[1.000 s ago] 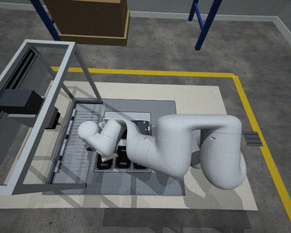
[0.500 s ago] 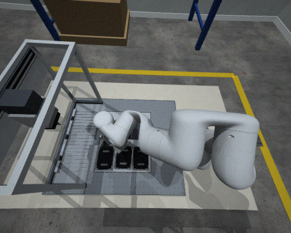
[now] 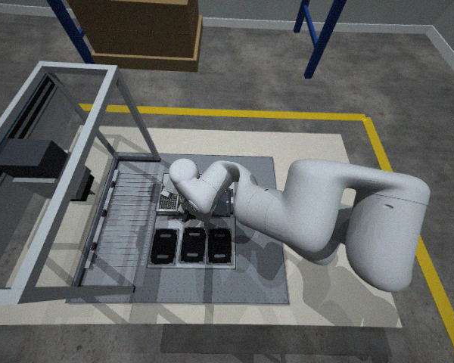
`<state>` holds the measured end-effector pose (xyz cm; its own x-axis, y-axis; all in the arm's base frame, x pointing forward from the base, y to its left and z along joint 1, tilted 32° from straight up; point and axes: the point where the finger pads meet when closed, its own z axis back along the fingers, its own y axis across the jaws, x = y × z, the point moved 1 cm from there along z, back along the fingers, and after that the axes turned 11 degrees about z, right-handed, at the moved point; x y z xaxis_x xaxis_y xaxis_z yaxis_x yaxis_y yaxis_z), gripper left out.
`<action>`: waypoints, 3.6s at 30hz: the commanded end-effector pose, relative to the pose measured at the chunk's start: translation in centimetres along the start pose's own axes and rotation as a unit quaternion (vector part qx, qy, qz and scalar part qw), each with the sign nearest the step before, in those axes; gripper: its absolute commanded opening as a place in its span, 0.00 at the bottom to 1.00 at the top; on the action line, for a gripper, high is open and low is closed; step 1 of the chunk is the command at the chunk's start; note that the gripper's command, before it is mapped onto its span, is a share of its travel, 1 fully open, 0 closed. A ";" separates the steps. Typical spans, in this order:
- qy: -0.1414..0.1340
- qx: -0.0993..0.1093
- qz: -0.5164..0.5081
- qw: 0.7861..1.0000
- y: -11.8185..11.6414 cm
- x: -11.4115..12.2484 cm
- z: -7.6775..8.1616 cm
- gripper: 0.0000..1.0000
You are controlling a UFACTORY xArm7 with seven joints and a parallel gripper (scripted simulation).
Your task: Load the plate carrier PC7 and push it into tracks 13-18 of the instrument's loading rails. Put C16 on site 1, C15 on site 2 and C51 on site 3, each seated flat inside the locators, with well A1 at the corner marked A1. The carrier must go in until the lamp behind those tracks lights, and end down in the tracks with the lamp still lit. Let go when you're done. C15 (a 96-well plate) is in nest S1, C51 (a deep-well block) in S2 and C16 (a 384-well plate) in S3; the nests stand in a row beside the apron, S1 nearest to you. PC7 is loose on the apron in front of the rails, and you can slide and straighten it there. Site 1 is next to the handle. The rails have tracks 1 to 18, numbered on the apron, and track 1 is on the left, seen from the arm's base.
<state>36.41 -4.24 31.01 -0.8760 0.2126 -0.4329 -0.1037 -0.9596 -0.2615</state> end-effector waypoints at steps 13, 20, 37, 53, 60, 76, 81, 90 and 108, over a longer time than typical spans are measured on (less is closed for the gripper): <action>0.014 -0.012 0.183 0.983 6.7 4.9 0.0 0.00; 0.014 -0.012 0.183 0.983 8.1 5.9 -0.1 0.00; 0.015 -0.010 0.312 0.950 8.1 5.9 -0.1 0.00; 0.017 -0.006 0.523 0.852 8.1 5.9 -0.1 0.00; 0.018 -0.004 0.619 0.785 8.1 5.9 -0.1 0.00; 0.018 0.000 0.783 0.621 8.1 5.9 -0.1 0.00; 0.018 0.001 0.814 0.581 8.1 5.9 -0.1 0.00; 0.018 0.001 0.823 0.568 8.1 5.9 -0.1 0.00; 0.018 0.001 0.823 0.568 8.1 5.9 -0.7 0.00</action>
<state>30.44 -10.66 26.06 0.2232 -0.9687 -0.1089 0.8420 0.1353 0.5223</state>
